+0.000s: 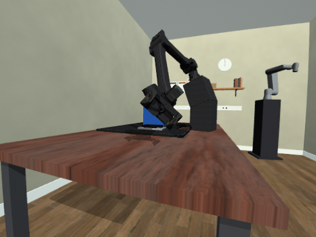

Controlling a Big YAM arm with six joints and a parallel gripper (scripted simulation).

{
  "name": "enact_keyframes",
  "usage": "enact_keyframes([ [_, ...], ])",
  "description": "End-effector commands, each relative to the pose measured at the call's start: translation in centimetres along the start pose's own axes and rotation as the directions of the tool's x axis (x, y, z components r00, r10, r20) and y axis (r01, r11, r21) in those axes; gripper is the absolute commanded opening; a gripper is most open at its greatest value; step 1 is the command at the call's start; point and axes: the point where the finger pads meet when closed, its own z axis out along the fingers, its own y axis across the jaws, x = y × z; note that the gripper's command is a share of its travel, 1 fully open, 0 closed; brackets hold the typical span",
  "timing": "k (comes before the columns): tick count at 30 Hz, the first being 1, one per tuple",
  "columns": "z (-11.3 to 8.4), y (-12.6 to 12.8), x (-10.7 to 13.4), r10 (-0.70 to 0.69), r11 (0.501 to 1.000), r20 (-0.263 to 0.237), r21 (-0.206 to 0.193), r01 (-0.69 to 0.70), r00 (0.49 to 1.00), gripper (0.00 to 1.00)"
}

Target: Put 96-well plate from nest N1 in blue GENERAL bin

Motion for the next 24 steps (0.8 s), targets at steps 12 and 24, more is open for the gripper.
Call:
enact_keyframes([
  [12,0.2,-0.7,-0.4,-0.007,1.0,0.006,0.007,0.007,1.0,1.0],
  [24,-0.5,-6.2,1.0,0.096,0.995,-0.052,0.046,-0.093,0.994,1.0],
])
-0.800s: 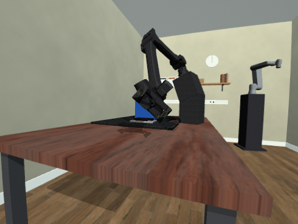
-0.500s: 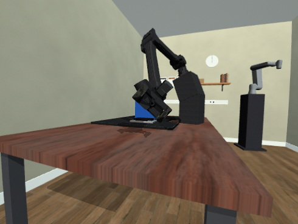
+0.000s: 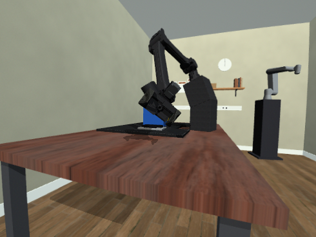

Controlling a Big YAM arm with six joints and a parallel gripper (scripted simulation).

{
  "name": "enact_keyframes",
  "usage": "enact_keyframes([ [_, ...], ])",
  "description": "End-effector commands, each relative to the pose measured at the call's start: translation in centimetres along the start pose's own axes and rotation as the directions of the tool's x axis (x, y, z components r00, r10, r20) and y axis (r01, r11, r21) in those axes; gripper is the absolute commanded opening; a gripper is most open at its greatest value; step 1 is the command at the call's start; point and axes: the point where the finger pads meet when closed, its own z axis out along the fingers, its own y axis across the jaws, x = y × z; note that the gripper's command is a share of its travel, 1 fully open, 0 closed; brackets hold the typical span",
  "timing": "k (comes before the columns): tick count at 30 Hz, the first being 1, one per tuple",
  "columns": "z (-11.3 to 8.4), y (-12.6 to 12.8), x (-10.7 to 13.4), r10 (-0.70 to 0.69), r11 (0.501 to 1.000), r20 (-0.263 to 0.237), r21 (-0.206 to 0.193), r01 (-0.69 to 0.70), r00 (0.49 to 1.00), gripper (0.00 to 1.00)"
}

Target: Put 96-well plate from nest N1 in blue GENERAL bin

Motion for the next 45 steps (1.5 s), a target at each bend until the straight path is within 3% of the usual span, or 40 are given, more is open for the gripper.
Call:
enact_keyframes([
  [1,0.2,-5.6,0.3,0.012,0.998,0.0,0.063,-0.012,1.0,1.0],
  [2,-0.8,-4.3,0.6,0.06,0.998,-0.027,0.037,-0.059,0.998,1.0],
  [8,-2.8,-6.1,1.9,0.231,0.973,-0.117,0.044,-0.227,0.966,1.0],
  [10,-2.8,-6.1,1.9,0.231,0.973,-0.117,0.044,-0.227,0.966,1.0],
  [20,-6.6,-8.6,3.6,0.463,0.886,-0.241,0.1,-0.452,0.853,1.0],
  [25,-8.8,-9.6,4.3,0.578,0.815,-0.3,0.153,-0.559,0.759,1.0],
  [27,-8.8,-9.6,4.3,0.578,0.815,-0.3,0.153,-0.559,0.759,1.0],
  [33,-11.6,-10.5,5.0,0.702,0.707,-0.356,0.238,-0.666,0.617,1.0],
  [35,-12.5,-10.7,5.2,0.713,0.695,-0.36,0.244,-0.676,0.602,1.0],
  [42,-15.9,-11.3,5.7,0.806,0.575,-0.392,0.345,-0.742,0.443,1.0],
  [44,-15.9,-11.3,5.7,0.806,0.575,-0.392,0.345,-0.742,0.443,1.0],
  [45,-16.4,-11.4,5.8,0.82,0.553,-0.395,0.363,-0.75,0.414,1.0],
])
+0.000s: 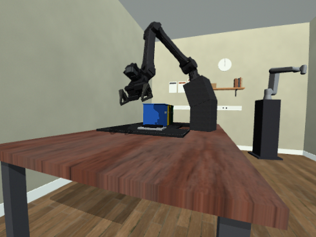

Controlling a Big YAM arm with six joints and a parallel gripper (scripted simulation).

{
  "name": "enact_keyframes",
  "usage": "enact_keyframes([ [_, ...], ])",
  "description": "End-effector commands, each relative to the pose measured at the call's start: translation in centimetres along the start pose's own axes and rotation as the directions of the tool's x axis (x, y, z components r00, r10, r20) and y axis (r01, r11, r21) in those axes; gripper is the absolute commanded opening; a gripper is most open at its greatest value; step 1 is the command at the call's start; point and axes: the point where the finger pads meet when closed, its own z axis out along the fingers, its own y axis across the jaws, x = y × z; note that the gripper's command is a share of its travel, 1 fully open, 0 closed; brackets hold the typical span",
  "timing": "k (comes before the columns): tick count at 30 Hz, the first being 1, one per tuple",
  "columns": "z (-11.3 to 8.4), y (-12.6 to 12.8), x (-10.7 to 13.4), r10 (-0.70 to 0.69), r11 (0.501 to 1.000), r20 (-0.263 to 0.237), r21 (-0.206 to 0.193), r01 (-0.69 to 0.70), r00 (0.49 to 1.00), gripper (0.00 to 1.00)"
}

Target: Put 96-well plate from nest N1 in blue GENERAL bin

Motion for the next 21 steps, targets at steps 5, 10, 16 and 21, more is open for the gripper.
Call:
enact_keyframes([
  [5,-3.2,-2.6,0.4,0.211,0.976,-0.074,0.063,-0.207,0.975,1.0],
  [10,-5.3,-3.6,1.4,0.314,0.947,-0.117,0.111,-0.302,0.942,1.0],
  [16,-6.8,-4.1,2.1,0.369,0.926,-0.137,0.14,-0.351,0.919,1.0],
  [21,-9.0,-4.8,3.2,0.492,0.864,-0.174,0.215,-0.455,0.853,1.0],
])
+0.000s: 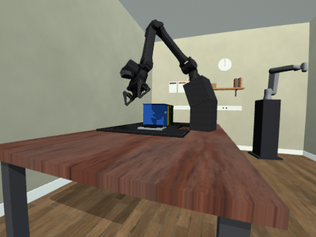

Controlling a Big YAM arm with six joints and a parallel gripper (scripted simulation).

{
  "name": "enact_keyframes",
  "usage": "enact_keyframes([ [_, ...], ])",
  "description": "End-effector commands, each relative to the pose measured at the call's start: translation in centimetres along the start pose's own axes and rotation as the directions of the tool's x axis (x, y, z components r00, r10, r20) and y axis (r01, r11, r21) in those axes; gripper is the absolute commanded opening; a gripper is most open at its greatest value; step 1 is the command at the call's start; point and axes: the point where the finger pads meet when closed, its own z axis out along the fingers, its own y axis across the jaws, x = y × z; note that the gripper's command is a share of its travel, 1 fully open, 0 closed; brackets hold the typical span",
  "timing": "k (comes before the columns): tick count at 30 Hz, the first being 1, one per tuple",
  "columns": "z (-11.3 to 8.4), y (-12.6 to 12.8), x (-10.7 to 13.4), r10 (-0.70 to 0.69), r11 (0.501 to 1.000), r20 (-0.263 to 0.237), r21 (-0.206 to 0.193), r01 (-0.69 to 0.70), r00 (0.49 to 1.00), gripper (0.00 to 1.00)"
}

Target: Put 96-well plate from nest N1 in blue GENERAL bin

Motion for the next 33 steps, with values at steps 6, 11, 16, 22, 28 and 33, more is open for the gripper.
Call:
enact_keyframes([
  [6,-3.8,-2.9,1.0,0.214,0.975,-0.057,0.075,-0.21,0.975,1.0],
  [11,-5.1,-3.8,1.9,0.258,0.963,-0.071,0.1,-0.251,0.963,1.0],
  [16,-6.6,-4.7,3.0,0.329,0.939,-0.091,0.142,-0.314,0.94,1.0],
  [22,-8.9,-5.7,4.6,0.423,0.896,-0.111,0.199,-0.396,0.899,1.0],
  [28,-10.8,-6.7,6.0,0.511,0.842,-0.119,0.27,-0.468,0.851,1.0],
  [33,-12.3,-7.3,7.2,0.593,0.778,-0.116,0.336,-0.531,0.797,1.0],
])
